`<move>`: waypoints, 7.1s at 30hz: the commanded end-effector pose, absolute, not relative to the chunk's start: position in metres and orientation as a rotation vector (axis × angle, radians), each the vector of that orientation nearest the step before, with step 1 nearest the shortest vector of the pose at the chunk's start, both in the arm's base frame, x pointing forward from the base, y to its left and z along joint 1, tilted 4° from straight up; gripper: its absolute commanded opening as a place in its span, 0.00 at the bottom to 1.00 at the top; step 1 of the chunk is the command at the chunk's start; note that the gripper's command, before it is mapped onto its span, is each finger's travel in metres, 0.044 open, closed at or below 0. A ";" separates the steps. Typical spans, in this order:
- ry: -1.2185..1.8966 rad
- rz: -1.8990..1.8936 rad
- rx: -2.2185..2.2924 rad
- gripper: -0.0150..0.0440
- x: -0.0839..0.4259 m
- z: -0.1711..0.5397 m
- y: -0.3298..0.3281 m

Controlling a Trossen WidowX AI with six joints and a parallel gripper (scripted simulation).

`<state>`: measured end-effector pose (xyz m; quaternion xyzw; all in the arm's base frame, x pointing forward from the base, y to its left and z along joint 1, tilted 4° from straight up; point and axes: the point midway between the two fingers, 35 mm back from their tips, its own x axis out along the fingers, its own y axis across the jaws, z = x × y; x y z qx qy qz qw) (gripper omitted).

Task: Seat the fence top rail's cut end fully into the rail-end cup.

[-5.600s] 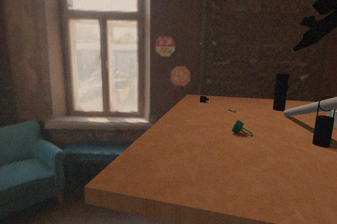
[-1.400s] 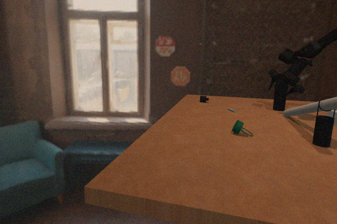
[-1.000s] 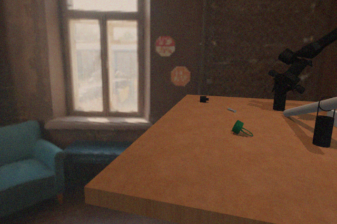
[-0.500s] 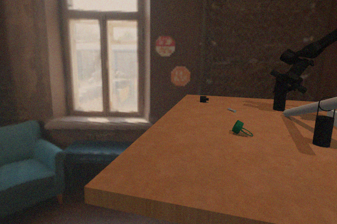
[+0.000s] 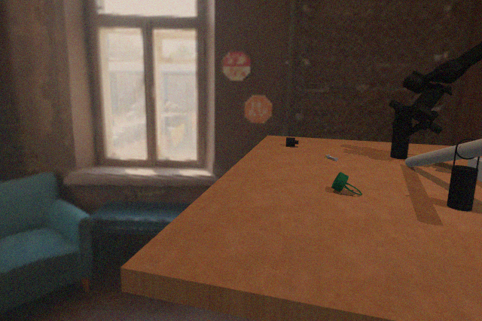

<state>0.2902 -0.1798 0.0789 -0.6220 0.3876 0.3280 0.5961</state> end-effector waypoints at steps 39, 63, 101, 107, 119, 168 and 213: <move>0.812 0.875 -1.519 0.25 0.277 0.079 -0.181; 0.803 0.887 -1.524 0.92 0.276 0.089 -0.169; 1.089 0.093 -0.332 1.00 0.256 0.184 -0.029; 1.074 -0.052 -0.116 1.00 0.248 0.194 -0.016; 1.061 -0.124 -0.002 1.00 0.245 0.198 -0.012; 1.223 -1.172 1.084 1.00 0.267 0.102 -0.002; 1.223 -1.172 1.083 1.00 0.266 0.021 -0.007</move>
